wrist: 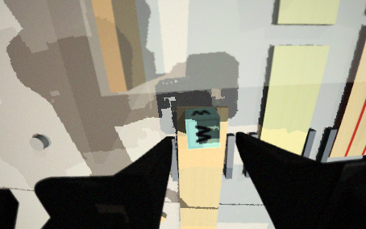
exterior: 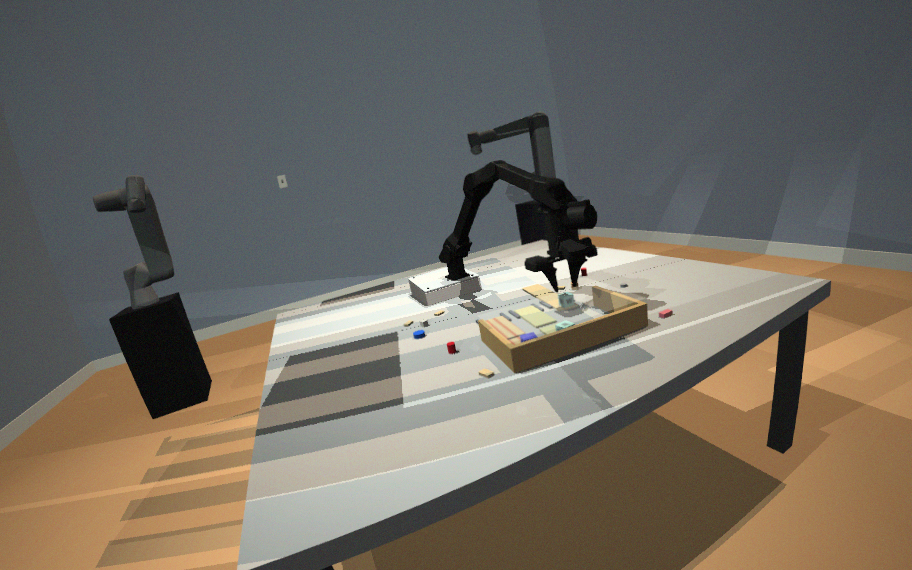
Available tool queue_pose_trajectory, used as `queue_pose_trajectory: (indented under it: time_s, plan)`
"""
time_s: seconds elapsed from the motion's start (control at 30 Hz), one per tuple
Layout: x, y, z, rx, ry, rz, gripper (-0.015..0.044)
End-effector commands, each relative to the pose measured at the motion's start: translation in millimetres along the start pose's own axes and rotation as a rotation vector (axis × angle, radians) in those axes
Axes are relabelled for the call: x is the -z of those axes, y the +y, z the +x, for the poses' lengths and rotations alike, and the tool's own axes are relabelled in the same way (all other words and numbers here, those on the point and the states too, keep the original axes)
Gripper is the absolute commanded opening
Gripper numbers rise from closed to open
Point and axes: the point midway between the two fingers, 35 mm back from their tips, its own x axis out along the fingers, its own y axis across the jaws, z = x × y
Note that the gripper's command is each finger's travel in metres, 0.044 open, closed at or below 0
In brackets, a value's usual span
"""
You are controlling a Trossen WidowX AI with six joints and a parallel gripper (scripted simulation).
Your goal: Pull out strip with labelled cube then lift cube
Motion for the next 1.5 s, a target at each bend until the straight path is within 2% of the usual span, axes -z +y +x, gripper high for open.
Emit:
queue_pose_trajectory:
  time_s: [0.0, 0.57, 0.83, 0.97, 1.17, 1.3, 1.47]
  plan:
    - [2, 0, 11, 0.001, 0.013, -0.006, 0.0250]
    - [3, -1, 38, 0.002, 0.013, -0.006, 0.0250]
    - [3, -1, 39, 0.002, 0.013, -0.006, 0.0250]
    - [2, -2, 37, 0.004, 0.008, 0.000, 0.0145]
    - [2, -2, 37, 0.004, 0.008, 0.000, 0.0105]
    - [4, -3, 34, 0.004, 0.008, -0.001, 0.0000]
    - [20, -9, 20, 0.004, 0.011, -0.002, 0.0000]
